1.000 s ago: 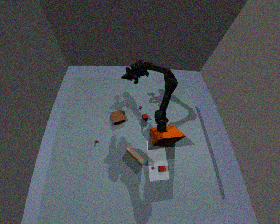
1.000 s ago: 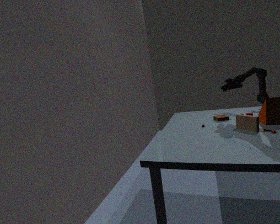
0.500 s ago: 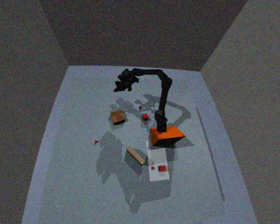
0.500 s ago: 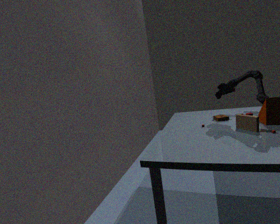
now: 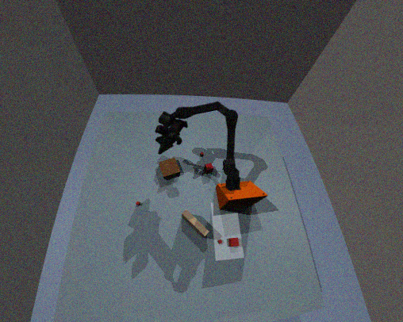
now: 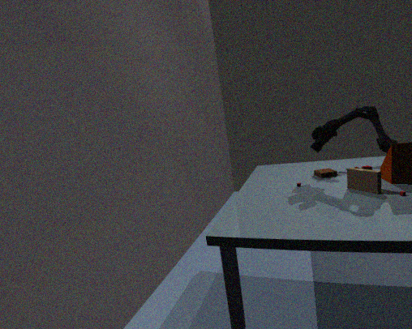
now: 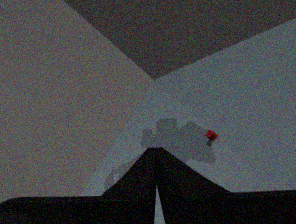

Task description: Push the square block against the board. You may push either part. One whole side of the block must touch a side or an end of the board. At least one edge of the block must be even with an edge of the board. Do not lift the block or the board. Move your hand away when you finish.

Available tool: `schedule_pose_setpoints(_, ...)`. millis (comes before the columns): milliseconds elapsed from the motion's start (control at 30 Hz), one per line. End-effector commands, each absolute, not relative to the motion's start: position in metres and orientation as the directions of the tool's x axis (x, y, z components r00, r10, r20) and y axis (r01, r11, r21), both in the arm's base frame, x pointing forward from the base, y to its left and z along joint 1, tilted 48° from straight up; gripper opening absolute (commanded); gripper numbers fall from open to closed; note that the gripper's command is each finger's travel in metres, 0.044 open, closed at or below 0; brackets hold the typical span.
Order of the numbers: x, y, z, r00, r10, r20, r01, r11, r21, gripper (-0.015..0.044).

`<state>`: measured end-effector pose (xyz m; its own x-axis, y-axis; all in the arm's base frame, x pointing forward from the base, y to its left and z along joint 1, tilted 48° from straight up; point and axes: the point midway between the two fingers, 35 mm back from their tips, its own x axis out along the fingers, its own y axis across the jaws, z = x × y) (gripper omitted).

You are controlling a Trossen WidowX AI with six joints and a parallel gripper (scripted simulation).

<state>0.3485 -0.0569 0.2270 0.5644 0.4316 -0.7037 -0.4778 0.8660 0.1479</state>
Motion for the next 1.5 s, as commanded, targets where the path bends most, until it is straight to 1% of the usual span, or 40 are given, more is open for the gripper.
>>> schedule_pose_setpoints(0,0.351,-0.039,0.202,0.484,0.429,-0.763,-0.478,0.860,0.180,0.0000)
schedule_pose_setpoints(167,0.352,-0.019,0.175,0.390,0.414,-0.822,-0.478,0.855,0.203,0.0000)
schedule_pose_setpoints(433,0.344,0.021,0.128,0.201,0.376,-0.905,-0.401,0.874,0.273,0.0000)
schedule_pose_setpoints(667,0.329,0.052,0.088,0.038,0.284,-0.958,-0.361,0.898,0.251,0.0000)
schedule_pose_setpoints(900,0.307,0.079,0.050,-0.108,0.135,-0.985,-0.356,0.920,0.165,0.0000)
schedule_pose_setpoints(1100,0.284,0.097,0.022,-0.197,-0.023,-0.980,-0.381,0.923,0.055,0.0000)
schedule_pose_setpoints(1300,0.260,0.110,-0.002,-0.241,-0.199,-0.950,-0.429,0.900,-0.080,0.0000)
schedule_pose_setpoints(1467,0.240,0.117,-0.018,-0.239,-0.349,-0.906,-0.480,0.854,-0.202,0.0000)
